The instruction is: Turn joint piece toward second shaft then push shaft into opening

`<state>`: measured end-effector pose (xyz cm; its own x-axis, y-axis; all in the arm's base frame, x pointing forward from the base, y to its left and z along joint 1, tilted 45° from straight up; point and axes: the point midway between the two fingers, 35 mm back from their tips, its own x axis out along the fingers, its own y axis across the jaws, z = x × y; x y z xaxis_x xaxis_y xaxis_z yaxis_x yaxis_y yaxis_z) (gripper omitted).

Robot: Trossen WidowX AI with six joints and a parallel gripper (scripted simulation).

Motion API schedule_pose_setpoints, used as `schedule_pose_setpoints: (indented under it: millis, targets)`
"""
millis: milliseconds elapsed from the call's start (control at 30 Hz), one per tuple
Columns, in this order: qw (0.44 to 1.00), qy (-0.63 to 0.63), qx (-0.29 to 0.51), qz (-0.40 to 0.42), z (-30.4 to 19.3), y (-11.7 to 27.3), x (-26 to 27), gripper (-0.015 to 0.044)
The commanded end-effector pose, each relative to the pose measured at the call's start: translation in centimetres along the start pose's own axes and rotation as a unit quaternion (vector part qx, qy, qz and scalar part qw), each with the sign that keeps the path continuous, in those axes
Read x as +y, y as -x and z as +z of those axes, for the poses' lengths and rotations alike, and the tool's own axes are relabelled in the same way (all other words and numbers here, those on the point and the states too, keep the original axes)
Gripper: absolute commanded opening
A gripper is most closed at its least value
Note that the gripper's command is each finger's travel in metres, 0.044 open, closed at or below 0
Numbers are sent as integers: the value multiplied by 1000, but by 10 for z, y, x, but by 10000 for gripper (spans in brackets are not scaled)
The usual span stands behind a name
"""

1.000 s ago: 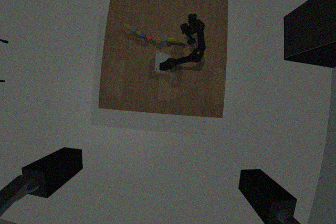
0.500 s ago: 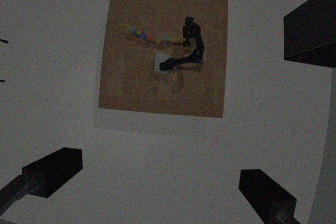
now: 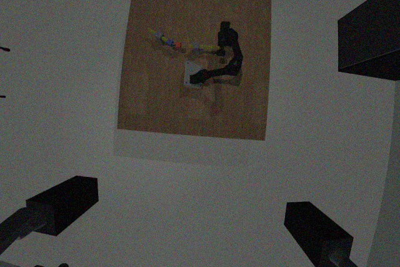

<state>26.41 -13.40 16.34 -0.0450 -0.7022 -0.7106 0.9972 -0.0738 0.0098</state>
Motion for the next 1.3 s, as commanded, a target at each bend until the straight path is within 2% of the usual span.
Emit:
schedule_pose_setpoints:
  millis: [0,333,767,1233,1267]
  targets:
    - [1000,3,-2,-2,0,-8,-1,440]
    - [1000,3,-3,-3,-1,-21,-2,440]
    - [1000,3,-3,-3,-1,-21,-2,102]
    - [1000,3,-3,-3,-1,-21,-2,102]
    - [1000,3,-3,-3,-1,-21,-2,76]
